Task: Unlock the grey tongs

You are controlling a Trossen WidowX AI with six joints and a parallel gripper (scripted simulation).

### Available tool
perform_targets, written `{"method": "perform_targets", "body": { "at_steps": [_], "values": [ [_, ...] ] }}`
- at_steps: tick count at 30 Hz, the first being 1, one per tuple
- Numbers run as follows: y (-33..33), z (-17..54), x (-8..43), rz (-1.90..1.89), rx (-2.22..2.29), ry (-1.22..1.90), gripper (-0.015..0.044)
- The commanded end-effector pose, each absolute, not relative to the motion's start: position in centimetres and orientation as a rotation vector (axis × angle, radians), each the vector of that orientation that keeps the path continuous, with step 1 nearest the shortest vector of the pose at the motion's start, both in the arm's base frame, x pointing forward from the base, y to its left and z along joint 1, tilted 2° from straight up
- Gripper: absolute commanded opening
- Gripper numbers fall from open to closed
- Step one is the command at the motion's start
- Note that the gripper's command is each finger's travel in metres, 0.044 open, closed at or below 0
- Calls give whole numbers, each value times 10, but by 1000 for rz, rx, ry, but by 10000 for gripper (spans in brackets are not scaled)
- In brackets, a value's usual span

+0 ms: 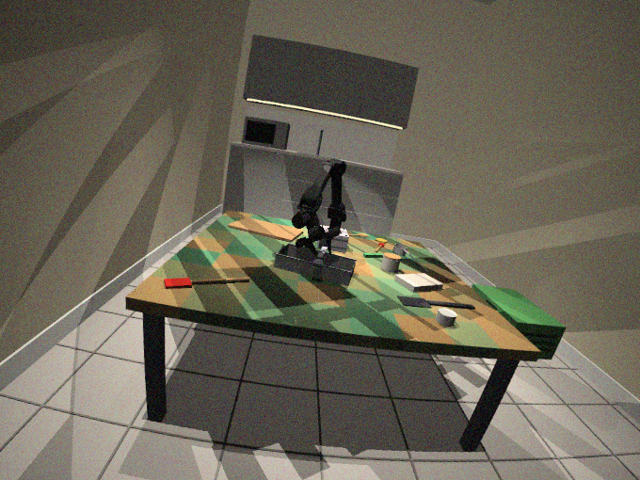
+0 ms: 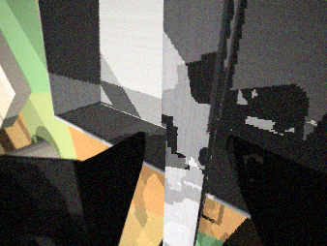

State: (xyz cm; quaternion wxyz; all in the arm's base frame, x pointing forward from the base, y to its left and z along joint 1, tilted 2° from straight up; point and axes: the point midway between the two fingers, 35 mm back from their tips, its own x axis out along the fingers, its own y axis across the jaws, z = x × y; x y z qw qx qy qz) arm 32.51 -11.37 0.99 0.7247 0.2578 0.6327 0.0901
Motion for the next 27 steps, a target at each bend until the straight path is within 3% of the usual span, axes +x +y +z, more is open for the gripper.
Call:
{"method": "perform_targets", "body": {
  "at_steps": [1, 11, 18, 27],
  "values": [
    [-108, 3, 325, 200, 578, 1399, 260],
    [-102, -7, 326, 201, 579, 1399, 260],
    [-105, -3, 328, 200, 567, 1393, 76],
    [-105, -3, 328, 200, 567, 1393, -3]
  ]
}}
